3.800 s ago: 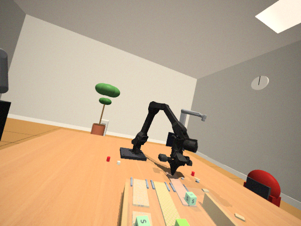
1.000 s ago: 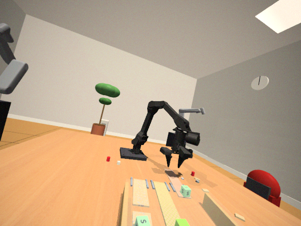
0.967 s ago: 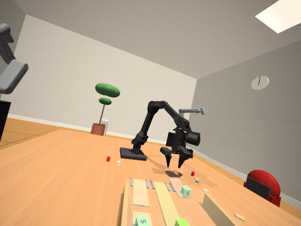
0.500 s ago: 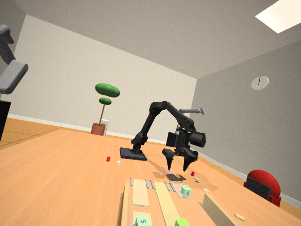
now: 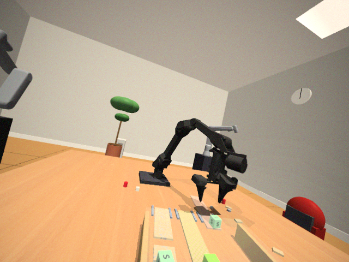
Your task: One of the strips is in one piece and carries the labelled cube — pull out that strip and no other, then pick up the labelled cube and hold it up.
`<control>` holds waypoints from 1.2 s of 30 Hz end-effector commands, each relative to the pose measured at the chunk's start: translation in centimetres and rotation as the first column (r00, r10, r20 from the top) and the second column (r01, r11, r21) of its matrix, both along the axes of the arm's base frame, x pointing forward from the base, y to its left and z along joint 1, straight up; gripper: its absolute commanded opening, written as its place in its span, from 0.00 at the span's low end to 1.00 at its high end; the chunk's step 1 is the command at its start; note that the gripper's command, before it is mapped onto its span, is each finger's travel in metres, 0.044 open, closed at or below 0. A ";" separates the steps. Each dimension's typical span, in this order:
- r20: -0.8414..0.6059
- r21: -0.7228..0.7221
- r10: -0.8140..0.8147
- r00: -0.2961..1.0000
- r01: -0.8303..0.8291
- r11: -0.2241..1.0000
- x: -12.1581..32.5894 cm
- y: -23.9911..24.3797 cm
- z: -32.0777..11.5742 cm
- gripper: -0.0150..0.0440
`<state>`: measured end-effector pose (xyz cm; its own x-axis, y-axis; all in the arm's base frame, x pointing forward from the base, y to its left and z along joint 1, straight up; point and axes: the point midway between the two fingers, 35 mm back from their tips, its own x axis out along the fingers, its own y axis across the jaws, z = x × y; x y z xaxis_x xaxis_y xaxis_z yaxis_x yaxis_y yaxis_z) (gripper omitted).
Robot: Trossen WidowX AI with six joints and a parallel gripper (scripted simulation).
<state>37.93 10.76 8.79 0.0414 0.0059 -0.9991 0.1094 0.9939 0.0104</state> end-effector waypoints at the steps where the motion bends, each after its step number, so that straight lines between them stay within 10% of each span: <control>1: 0.001 0.002 0.001 1.000 -0.001 1.000 1.5 -0.4 0.3 1.00; 16: 0.006 0.001 0.001 1.000 -0.001 1.000 5.9 -1.4 1.1 1.00; 23: 0.006 0.001 0.001 1.000 -0.001 1.000 6.0 -1.4 0.2 0.69; 36: 0.006 0.001 0.001 1.000 -0.001 1.000 6.1 -1.4 -1.9 0.68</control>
